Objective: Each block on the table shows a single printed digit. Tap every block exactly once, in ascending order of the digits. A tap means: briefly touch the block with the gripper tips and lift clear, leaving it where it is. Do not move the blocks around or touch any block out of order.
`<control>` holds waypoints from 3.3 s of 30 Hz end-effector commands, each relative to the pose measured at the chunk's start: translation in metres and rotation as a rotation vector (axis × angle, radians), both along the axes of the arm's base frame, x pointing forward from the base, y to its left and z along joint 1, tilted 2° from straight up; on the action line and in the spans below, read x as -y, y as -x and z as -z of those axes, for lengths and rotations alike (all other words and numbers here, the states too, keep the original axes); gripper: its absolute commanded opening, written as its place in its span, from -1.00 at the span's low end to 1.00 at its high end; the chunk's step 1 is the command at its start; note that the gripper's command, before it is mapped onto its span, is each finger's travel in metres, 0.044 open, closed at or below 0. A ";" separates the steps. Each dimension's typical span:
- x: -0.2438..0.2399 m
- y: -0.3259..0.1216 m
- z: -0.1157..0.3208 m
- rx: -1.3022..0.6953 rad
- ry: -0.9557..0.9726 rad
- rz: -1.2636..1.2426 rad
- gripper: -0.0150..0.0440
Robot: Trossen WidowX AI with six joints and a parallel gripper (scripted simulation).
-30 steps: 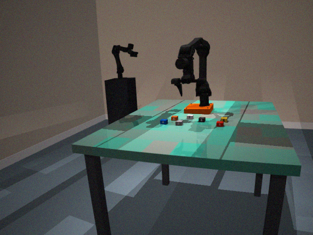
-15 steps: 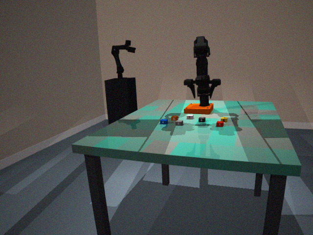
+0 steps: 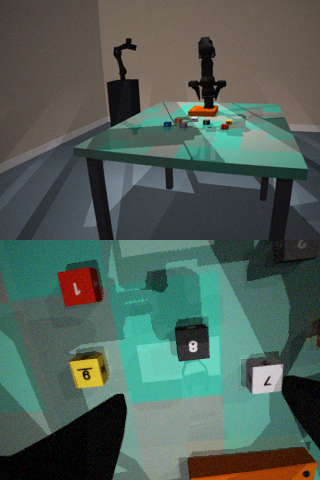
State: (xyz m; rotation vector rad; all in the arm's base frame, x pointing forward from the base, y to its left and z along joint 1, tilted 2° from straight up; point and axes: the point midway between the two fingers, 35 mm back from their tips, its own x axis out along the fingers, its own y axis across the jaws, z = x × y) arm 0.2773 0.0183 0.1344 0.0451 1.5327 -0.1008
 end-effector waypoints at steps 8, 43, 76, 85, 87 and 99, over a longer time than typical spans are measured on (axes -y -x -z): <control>-0.076 -0.004 0.003 -0.002 -0.006 0.004 0.86; -0.083 -0.071 0.000 0.003 -0.005 0.004 0.86; 0.109 -0.073 -0.008 0.003 0.011 0.004 0.86; 0.109 -0.073 -0.008 0.003 0.011 0.004 0.86; 0.109 -0.073 -0.008 0.003 0.011 0.004 0.86; 0.153 -0.069 -0.011 0.003 0.014 0.004 0.86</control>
